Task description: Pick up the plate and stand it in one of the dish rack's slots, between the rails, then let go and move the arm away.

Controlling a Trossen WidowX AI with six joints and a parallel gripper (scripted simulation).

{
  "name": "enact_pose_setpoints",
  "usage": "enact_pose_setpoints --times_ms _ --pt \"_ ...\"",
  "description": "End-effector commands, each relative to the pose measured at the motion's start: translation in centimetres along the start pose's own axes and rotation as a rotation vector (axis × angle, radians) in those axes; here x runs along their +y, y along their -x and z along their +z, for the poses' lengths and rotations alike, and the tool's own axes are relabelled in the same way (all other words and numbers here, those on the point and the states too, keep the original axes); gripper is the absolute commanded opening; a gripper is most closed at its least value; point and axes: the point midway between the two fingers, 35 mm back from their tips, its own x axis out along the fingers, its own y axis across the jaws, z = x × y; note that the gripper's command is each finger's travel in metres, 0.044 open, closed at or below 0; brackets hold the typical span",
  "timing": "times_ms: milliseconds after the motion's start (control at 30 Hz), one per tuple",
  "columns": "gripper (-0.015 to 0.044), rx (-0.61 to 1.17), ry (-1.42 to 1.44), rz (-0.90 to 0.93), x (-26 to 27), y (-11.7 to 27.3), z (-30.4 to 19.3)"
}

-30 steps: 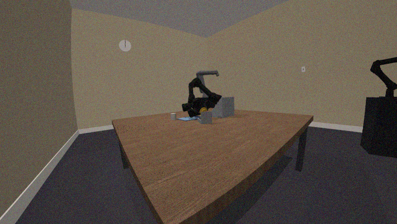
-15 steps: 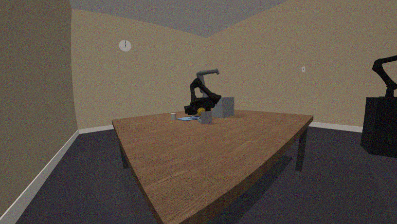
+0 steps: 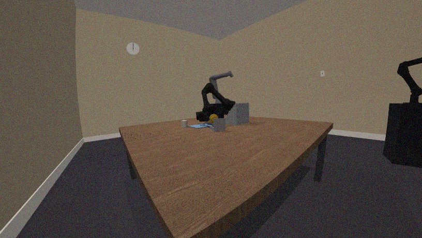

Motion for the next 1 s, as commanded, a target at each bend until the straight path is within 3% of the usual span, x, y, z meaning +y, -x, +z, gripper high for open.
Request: enact_pose_setpoints --times_ms 0,967 --pt "0.0 0.002 -0.019 0.011 0.4 -0.6 -0.1" --pt "0.0 -0.003 0.021 -0.011 0.6 -3.1 -0.1"
